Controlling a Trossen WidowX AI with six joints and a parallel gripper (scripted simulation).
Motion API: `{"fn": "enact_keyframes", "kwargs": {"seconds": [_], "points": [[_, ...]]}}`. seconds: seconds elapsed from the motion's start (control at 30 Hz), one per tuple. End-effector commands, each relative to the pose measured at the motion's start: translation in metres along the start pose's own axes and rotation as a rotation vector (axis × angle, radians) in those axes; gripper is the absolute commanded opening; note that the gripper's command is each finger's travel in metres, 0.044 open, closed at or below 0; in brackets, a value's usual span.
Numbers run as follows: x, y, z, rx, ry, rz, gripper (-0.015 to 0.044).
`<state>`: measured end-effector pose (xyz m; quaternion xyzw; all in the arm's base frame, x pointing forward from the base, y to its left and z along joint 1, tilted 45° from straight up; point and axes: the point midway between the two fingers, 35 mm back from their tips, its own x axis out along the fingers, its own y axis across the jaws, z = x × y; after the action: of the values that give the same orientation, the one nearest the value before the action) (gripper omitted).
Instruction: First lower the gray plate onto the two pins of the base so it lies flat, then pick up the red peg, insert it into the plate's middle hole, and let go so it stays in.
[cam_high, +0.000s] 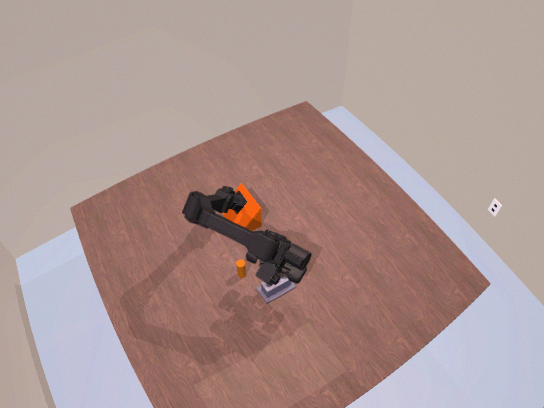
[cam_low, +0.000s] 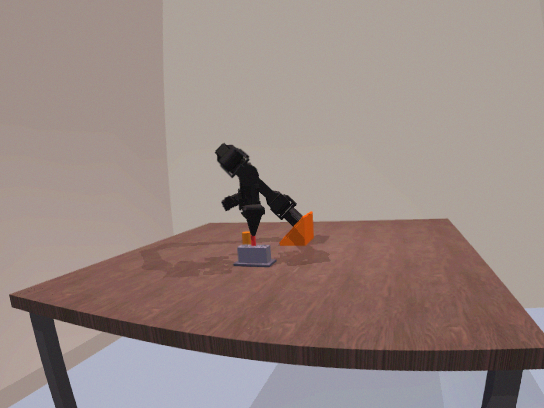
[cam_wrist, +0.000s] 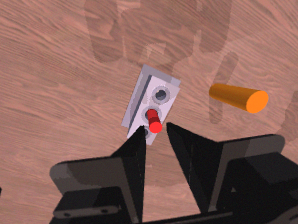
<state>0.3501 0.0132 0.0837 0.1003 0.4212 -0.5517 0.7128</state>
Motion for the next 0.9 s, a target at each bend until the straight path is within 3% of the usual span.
{"fn": "enact_keyframes", "kwargs": {"seconds": [0.0,0.87], "points": [[0.000,0.000,0.000,0.000,0.000,0.000,0.0150],[-0.012,-0.003,-0.001,-0.009,-0.004,-0.003,0.0150]]}}
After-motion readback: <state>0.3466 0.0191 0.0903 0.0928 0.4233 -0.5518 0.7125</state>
